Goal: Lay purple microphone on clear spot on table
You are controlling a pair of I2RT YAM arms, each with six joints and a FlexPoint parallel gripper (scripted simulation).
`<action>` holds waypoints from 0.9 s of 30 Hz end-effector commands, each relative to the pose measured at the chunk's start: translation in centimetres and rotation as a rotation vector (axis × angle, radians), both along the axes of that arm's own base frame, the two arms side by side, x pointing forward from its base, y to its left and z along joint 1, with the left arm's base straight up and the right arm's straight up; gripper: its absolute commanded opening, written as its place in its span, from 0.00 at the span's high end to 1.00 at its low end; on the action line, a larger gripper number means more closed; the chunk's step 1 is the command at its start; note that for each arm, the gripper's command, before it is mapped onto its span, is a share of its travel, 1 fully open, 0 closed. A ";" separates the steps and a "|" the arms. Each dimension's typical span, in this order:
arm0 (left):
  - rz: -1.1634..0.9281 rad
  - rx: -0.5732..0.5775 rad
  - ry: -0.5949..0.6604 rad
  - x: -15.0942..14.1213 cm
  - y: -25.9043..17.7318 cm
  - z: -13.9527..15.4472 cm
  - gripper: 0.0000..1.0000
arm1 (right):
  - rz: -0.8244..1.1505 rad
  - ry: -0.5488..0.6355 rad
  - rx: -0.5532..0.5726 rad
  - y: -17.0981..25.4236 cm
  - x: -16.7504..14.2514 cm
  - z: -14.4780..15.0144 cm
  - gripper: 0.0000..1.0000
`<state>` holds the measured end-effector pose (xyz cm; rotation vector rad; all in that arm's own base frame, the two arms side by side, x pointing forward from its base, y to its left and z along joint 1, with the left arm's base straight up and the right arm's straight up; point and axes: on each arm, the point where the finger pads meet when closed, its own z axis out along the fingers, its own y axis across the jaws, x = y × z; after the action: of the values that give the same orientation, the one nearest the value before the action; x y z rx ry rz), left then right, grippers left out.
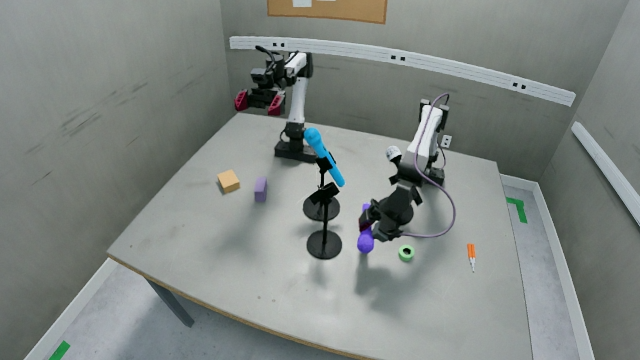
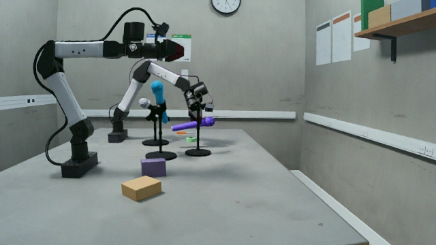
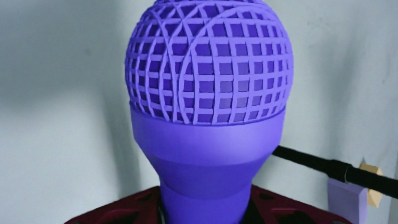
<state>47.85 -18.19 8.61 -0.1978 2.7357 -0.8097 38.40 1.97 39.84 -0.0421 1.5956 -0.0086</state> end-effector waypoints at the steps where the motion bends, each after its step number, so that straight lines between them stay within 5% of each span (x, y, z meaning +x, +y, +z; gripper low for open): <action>1: 0.003 -0.024 -0.001 1.0 -0.2 -1.1 1.00 | 0.022 -0.072 -0.006 0.3 -0.4 2.7 0.02; 16: -0.009 -0.015 0.005 1.4 -0.4 -2.0 1.00 | -0.019 -0.082 0.005 -0.5 -0.4 3.1 0.02; 20: -0.008 0.000 0.102 0.1 -0.4 -5.2 1.00 | -0.008 -0.081 0.006 -0.2 -0.4 3.1 0.02; 27: -0.005 -0.012 0.023 1.1 -0.4 -2.3 1.00 | -0.008 -0.081 0.006 -0.2 -0.4 3.1 0.02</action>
<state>47.19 -18.15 2.82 -0.2437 2.8532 -0.7888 38.39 1.94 39.87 -0.0418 1.5946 -0.0100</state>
